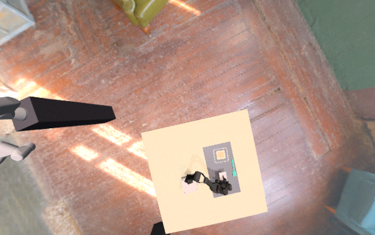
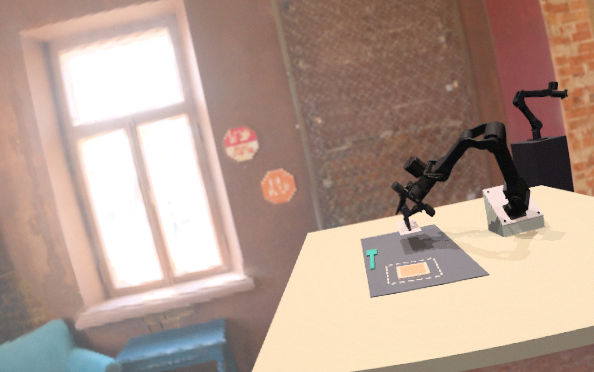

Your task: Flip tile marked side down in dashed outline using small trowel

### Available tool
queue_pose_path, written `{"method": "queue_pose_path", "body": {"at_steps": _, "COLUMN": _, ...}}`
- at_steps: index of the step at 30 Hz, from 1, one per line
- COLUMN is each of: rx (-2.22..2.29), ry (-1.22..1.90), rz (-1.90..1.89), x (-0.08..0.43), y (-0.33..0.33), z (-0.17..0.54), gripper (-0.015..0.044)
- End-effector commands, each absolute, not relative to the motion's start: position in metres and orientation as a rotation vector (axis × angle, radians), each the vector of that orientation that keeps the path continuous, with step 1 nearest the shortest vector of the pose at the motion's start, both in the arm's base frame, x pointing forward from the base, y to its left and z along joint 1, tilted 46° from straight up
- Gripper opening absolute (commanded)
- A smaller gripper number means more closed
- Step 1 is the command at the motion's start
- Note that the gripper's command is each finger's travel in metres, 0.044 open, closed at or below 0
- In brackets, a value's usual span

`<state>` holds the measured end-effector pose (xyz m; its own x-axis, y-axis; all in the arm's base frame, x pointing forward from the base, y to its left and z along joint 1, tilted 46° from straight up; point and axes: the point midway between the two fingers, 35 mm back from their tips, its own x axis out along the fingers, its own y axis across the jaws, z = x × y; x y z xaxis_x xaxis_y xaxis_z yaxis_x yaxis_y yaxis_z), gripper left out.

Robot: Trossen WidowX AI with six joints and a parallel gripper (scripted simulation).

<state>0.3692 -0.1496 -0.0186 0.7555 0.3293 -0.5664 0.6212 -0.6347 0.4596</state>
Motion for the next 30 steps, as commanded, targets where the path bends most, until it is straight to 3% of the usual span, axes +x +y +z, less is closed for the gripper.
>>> {"method": "queue_pose_path", "body": {"at_steps": 1, "rx": 2.282, "ry": 0.714, "rz": -0.570, "x": 0.356, "y": -0.162, "z": -0.036, "gripper": 0.0000}}
{"method": "queue_pose_path", "body": {"at_steps": 19, "rx": 2.291, "ry": 0.695, "rz": -0.488, "x": 0.271, "y": -0.196, "z": -0.119, "gripper": 0.0000}}
{"method": "queue_pose_path", "body": {"at_steps": 30, "rx": 2.292, "ry": 0.692, "rz": -0.485, "x": 0.269, "y": -0.192, "z": -0.127, "gripper": 0.0000}}
